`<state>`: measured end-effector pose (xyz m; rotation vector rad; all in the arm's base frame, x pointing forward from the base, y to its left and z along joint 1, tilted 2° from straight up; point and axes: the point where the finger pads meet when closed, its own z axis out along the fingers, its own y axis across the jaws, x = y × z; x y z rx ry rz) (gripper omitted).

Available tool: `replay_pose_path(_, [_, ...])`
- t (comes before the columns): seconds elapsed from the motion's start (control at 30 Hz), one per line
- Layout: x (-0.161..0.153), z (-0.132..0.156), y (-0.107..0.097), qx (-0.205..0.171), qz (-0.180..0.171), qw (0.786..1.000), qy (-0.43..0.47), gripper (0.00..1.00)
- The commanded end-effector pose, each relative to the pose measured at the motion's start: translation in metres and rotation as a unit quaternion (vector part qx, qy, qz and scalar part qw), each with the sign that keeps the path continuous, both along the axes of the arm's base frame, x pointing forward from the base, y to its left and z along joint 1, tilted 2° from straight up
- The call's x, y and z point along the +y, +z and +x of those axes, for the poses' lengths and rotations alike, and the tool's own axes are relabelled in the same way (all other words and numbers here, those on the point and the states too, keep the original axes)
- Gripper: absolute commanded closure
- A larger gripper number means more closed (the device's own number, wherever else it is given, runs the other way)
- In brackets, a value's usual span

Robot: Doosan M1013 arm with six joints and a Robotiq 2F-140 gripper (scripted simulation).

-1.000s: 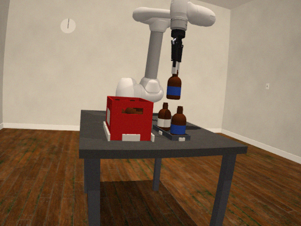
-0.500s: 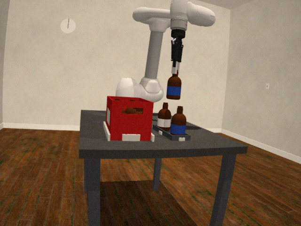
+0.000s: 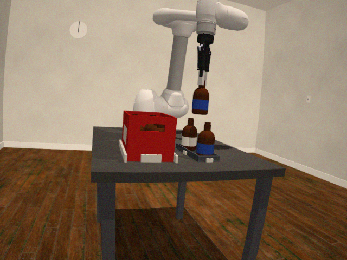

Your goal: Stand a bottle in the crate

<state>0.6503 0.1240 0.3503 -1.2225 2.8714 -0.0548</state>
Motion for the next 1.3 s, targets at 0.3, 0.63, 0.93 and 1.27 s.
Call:
replay_pose_path(0.3, [-0.001, 0.0, 0.0, 0.0, 0.0, 1.0, 0.0, 1.0])
replay_pose_path(0.63, [-0.003, 0.001, 0.0, 0.0, 0.0, 1.0, 0.0, 1.0])
replay_pose_path(0.93, [-0.007, 0.002, 0.0, 0.0, 0.0, 1.0, 0.0, 1.0])
replay_pose_path(1.27, [-0.013, 0.004, 0.001, 0.0, 0.0, 1.0, 0.0, 1.0])
